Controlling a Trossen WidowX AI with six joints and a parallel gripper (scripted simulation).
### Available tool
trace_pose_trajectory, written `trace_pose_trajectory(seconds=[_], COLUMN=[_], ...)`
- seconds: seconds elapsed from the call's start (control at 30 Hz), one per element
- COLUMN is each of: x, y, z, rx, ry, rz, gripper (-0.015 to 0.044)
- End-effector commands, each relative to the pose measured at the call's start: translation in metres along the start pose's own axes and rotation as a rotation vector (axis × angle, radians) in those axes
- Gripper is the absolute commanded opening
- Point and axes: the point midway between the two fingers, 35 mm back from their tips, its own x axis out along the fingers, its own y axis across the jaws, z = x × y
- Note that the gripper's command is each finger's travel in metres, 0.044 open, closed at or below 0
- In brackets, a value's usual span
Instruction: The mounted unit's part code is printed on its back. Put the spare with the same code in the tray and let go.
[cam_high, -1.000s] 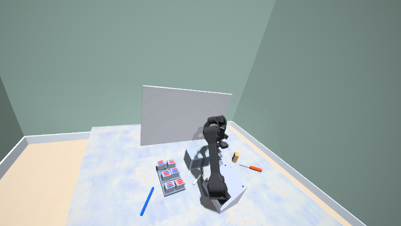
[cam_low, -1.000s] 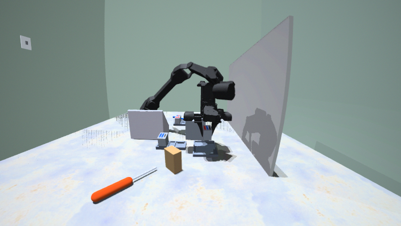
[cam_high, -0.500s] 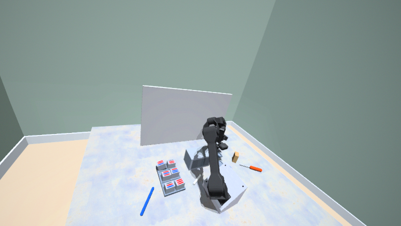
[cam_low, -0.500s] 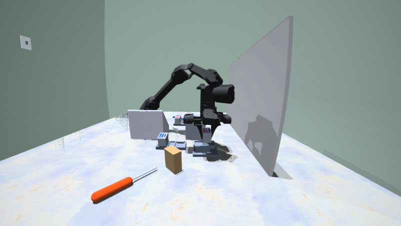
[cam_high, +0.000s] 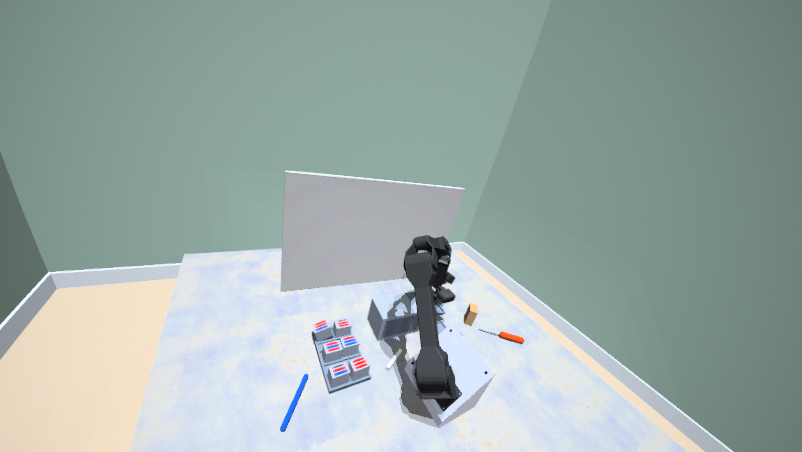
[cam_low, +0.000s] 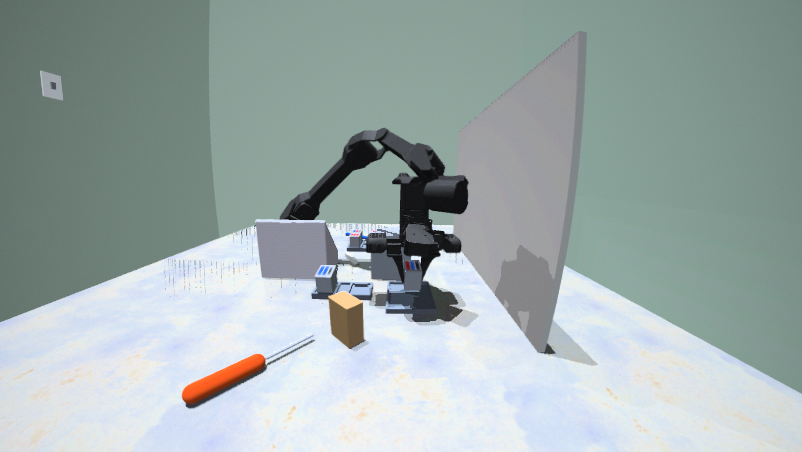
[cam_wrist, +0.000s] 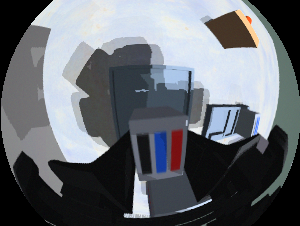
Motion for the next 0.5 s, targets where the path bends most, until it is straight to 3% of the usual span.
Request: trace_pose_trajectory(seconds=[0.0, 0.47], x=[0.003, 0.013], y=[0.0, -0.002], z=[0.0, -0.002], rx=[0.005, 0.004], ry=[0.001, 0.004], rz=[0.003, 0.002], gripper=[0.0, 0.0])
